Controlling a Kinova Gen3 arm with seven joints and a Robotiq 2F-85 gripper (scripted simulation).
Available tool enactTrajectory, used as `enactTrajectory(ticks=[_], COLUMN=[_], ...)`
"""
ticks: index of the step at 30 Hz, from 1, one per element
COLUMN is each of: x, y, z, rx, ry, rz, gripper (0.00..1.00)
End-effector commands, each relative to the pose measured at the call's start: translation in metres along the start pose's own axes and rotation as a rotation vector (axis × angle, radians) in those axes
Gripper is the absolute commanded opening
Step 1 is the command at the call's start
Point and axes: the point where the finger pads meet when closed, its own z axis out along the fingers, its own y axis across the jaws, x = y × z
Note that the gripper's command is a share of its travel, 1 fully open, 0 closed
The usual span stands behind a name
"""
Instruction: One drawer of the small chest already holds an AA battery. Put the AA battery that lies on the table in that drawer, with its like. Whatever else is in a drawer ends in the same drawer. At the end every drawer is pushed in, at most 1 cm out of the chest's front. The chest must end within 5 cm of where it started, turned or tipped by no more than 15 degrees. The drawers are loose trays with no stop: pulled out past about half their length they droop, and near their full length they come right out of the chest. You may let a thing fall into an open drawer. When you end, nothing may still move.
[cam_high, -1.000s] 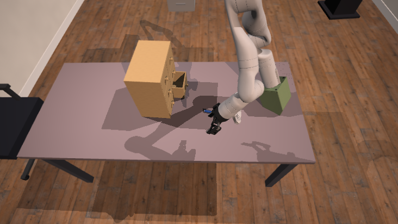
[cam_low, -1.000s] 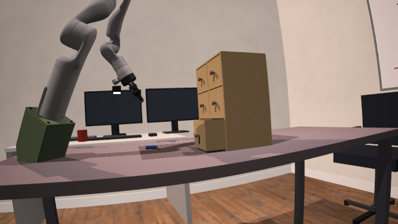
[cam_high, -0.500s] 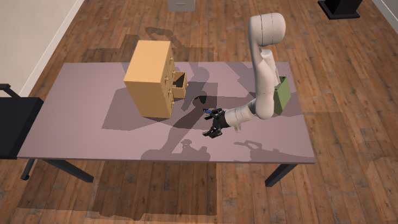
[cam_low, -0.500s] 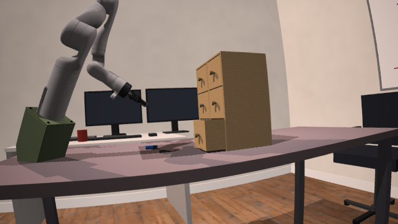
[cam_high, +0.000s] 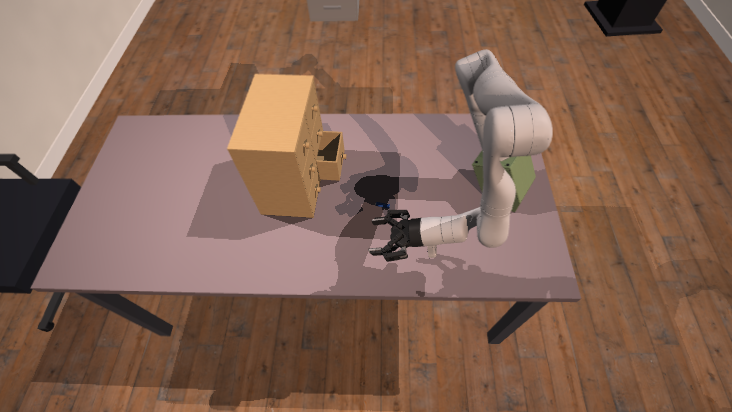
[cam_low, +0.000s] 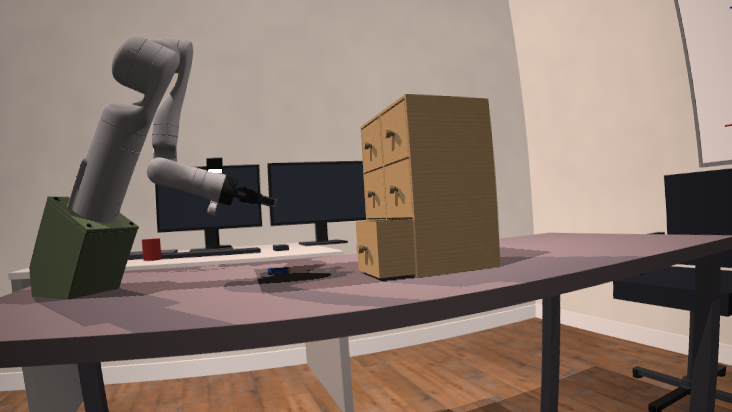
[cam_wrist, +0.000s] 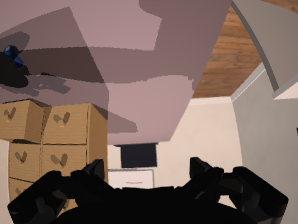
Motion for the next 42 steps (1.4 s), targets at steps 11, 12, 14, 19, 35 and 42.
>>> enactTrajectory(ticks=[11,12,14,19,35,42], x=[0.0209,0.0211,0.0215,0.0217,0.0217,0.0217], y=[-0.0036,-0.0036,-0.0036,-0.0036,-0.0036,-0.0036], z=[0.01,0.0104,0.0109,0.0112,0.0112,0.0112], rx=[-0.003,-0.003,-0.004,-0.004,-0.004,-0.004], ry=[-0.129,-0.134,-0.141,-0.146,-0.146,-0.146], rz=[-0.038,-0.038,-0.038,-0.038,-0.038,-0.038], gripper=[1.0,1.0,1.0,1.0,0.0,0.0])
